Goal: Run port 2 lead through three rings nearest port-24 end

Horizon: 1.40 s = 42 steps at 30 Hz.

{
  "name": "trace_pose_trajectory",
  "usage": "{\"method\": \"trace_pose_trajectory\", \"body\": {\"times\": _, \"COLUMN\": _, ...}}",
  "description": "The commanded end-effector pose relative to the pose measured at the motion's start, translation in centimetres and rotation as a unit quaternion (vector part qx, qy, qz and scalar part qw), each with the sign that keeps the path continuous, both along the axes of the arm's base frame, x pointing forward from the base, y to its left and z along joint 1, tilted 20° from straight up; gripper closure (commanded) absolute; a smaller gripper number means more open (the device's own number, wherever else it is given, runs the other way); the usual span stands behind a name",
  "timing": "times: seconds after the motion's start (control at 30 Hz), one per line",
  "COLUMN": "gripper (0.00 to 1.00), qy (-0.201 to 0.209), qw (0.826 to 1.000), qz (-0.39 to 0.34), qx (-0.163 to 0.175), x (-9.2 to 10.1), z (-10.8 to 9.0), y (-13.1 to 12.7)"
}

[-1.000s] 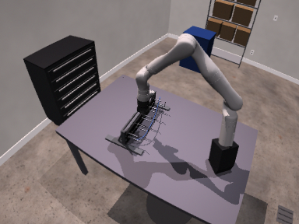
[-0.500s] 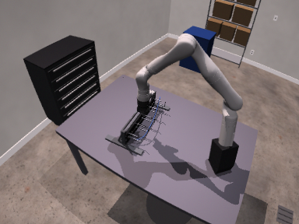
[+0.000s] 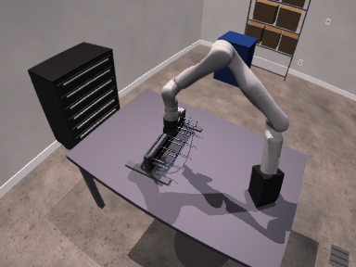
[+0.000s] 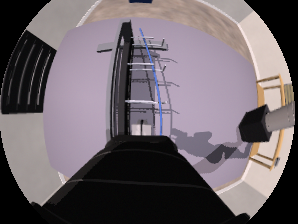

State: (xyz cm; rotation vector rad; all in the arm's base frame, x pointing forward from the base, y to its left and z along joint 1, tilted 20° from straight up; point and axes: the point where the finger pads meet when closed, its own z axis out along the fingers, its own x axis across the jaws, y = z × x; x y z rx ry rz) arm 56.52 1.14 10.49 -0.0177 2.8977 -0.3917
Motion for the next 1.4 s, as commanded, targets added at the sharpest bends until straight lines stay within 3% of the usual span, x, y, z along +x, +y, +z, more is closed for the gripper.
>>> {"method": "trace_pose_trajectory", "body": {"times": 0.0, "gripper": 1.0, "qy": -0.001, "qw": 1.0, "qz": 0.0, "qx": 0.0, "x": 0.05, "z": 0.1, "y": 0.05}}
{"method": "trace_pose_trajectory", "body": {"times": 1.37, "gripper": 1.0, "qy": -0.001, "qw": 1.0, "qz": 0.0, "qx": 0.0, "x": 0.05, "z": 0.1, "y": 0.05}}
